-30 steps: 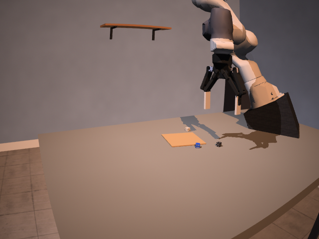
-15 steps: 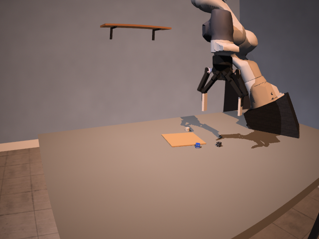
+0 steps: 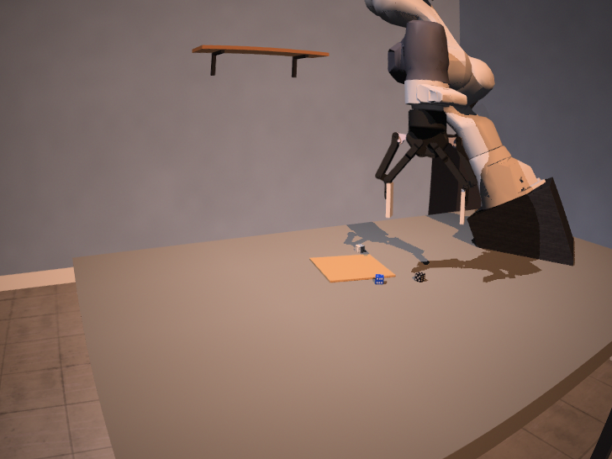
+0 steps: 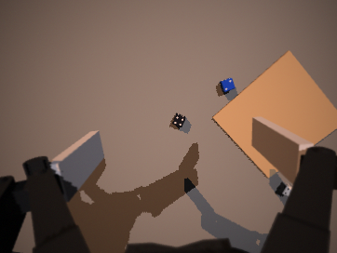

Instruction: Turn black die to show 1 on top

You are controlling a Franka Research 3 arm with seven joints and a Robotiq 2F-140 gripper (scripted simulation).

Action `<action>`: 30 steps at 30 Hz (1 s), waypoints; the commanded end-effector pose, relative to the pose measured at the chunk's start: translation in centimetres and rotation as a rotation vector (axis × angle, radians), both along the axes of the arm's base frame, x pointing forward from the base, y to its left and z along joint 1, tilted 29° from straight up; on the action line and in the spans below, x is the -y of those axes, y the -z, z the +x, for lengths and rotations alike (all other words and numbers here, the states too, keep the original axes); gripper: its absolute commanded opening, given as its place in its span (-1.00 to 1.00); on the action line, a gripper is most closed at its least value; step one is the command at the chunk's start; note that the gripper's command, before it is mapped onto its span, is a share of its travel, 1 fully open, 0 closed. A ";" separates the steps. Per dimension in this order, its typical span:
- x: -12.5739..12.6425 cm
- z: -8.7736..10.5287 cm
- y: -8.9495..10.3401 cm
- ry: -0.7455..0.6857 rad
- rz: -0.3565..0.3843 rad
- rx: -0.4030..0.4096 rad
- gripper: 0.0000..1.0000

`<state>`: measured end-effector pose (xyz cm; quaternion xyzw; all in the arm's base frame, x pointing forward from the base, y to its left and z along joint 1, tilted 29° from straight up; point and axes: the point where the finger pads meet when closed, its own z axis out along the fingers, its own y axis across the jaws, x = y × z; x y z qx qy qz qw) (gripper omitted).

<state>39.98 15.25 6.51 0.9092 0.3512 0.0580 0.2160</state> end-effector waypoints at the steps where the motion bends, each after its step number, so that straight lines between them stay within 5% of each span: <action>1: 0.1 0.1 0.1 -0.156 -0.049 -0.060 1.00; 30: 1.1 0.0 1.2 -0.591 -0.200 -0.245 1.00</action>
